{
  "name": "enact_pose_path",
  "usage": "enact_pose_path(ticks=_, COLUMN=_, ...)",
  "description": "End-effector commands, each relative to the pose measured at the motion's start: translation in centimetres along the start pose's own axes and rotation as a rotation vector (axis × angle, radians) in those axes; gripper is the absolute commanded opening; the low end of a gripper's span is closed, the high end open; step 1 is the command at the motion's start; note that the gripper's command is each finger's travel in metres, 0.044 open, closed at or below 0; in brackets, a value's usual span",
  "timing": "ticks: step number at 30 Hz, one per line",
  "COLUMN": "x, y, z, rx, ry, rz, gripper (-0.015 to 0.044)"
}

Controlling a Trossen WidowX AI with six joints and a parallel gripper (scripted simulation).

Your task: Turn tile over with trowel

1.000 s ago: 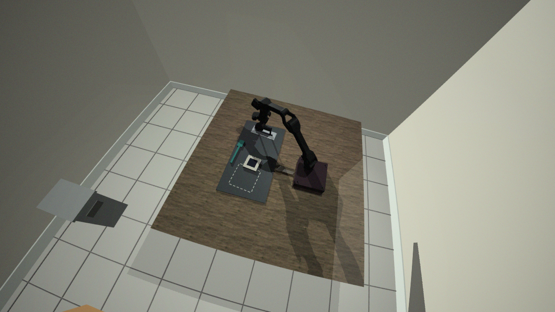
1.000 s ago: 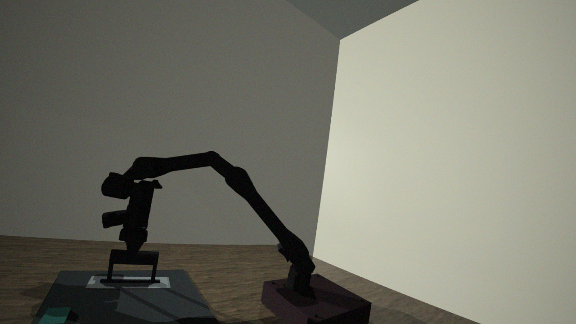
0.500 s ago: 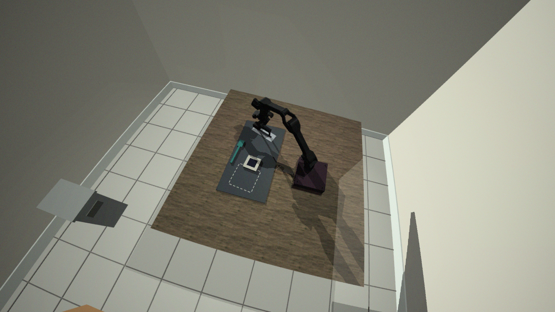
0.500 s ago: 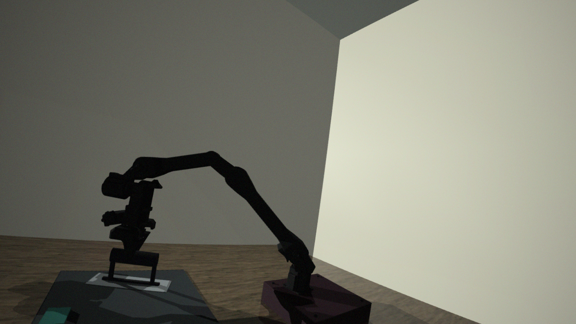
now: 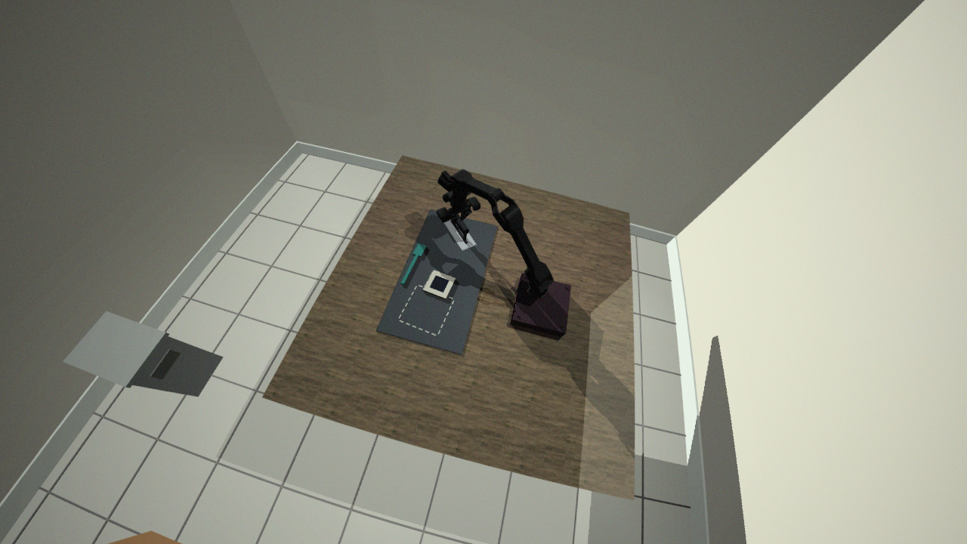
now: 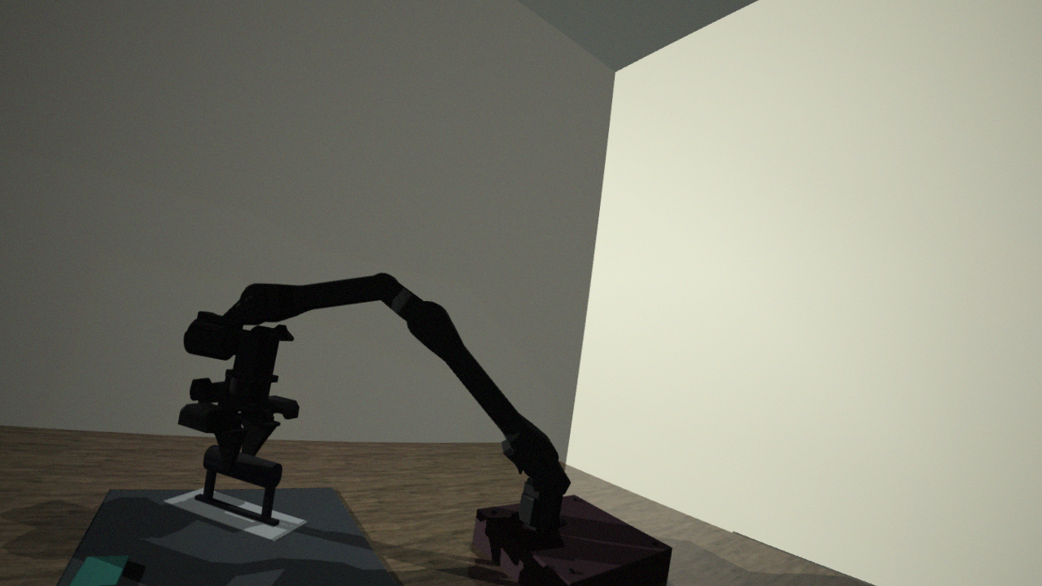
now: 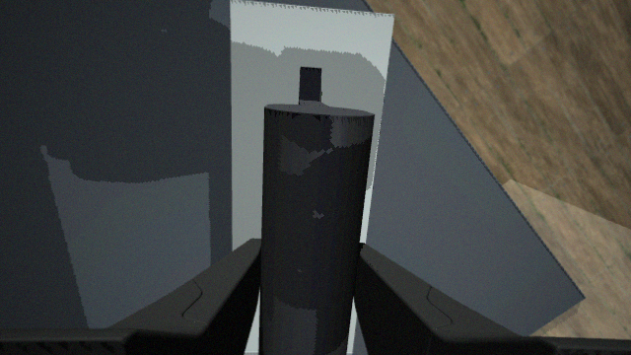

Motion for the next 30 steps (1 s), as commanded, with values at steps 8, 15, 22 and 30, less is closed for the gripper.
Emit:
enact_pose_path(ticks=8, x=0.09, y=0.0, z=0.15, rx=0.0, ry=0.005, rz=0.34, gripper=0.013)
enact_pose_path(ticks=15, x=0.08, y=0.0, z=0.15, rx=0.0, ry=0.005, rz=0.499, gripper=0.013)
enact_pose_path(ticks=22, x=0.08, y=0.0, z=0.15, rx=0.0, ry=0.005, rz=0.499, gripper=0.0183)
enact_pose_path(ticks=30, x=0.08, y=0.0, z=0.15, rx=0.0, ry=0.005, rz=0.499, gripper=0.027)
Point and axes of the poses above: the point midway between the two fingers, 35 mm back from their tips, its own z axis out along the fingers, its own y axis across the jaws, x = y × z, the point moved 3 cm from there along -z, back along the fingers, and after that the axes turned 15 degrees about -z, right-handed, at the moved point
